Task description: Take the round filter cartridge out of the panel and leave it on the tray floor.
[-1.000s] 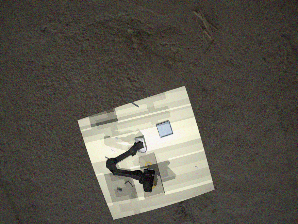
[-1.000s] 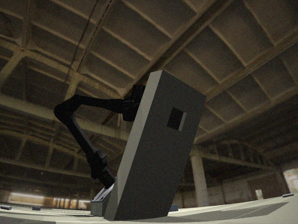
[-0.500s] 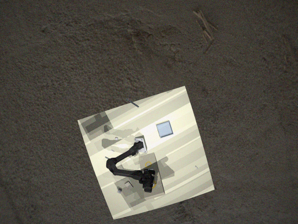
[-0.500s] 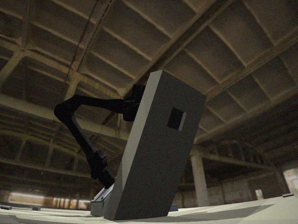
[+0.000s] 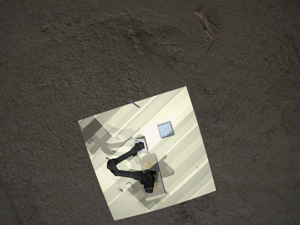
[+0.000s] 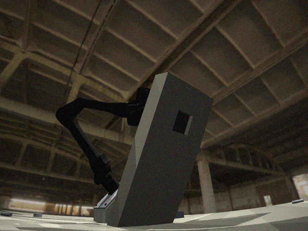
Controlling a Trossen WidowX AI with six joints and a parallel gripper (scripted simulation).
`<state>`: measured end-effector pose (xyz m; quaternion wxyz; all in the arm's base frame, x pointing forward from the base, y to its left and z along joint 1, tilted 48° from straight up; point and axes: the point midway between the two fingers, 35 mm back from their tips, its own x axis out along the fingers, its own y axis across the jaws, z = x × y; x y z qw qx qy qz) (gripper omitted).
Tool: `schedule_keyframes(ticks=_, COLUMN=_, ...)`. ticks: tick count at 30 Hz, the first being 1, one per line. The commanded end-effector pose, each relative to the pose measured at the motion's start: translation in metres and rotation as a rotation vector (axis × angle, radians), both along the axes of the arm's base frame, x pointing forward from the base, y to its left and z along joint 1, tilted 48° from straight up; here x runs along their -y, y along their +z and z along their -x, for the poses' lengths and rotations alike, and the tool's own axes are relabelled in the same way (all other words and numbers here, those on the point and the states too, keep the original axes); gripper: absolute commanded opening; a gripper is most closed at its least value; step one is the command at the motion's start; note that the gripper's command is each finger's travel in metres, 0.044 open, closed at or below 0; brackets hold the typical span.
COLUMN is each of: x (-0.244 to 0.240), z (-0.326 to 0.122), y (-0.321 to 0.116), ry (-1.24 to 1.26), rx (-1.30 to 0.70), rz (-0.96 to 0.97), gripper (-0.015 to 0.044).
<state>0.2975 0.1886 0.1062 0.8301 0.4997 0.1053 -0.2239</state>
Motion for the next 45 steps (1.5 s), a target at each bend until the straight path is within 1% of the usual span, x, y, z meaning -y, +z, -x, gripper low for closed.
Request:
schedule_keyframes(ticks=1, x=0.000, z=0.000, y=0.000, ry=0.005, rx=-0.003, rz=0.000, gripper=0.0102)
schedule_keyframes(ticks=45, x=0.003, z=-0.012, y=-0.004, ry=0.005, rx=-0.002, rz=0.000, gripper=0.0102)
